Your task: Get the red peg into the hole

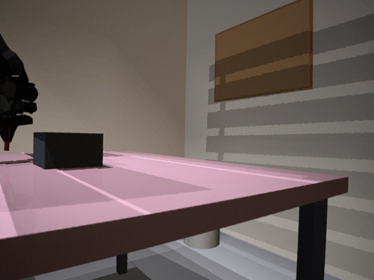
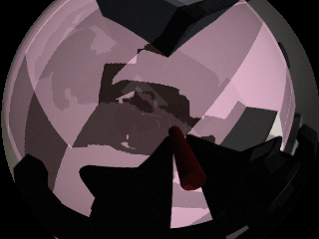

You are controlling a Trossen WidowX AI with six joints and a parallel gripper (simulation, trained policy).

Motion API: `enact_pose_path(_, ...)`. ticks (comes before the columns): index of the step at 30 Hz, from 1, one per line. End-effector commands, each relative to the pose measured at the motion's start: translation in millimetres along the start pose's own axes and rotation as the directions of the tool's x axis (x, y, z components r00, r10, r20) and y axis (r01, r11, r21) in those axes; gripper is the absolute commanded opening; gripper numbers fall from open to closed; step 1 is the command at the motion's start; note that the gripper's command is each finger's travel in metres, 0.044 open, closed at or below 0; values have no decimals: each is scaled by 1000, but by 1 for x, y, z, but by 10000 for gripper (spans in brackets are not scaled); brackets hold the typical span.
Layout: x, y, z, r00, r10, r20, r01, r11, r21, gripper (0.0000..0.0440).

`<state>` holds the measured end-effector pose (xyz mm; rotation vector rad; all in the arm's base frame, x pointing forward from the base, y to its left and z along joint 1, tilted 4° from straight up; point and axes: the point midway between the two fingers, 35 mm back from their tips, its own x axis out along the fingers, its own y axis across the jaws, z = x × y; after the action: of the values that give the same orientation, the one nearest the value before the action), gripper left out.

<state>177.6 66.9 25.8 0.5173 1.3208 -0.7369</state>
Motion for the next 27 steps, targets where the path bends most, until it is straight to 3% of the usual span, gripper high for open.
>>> enact_pose_path(1,-11,3,10,999,18,32,-18,1000,-18,0)
enact_pose_path(19,-64,13,73,988,63,144,-57,997,-47,0)
enact_pose_path(27,-69,9,104,987,55,153,-56,998,1,0)
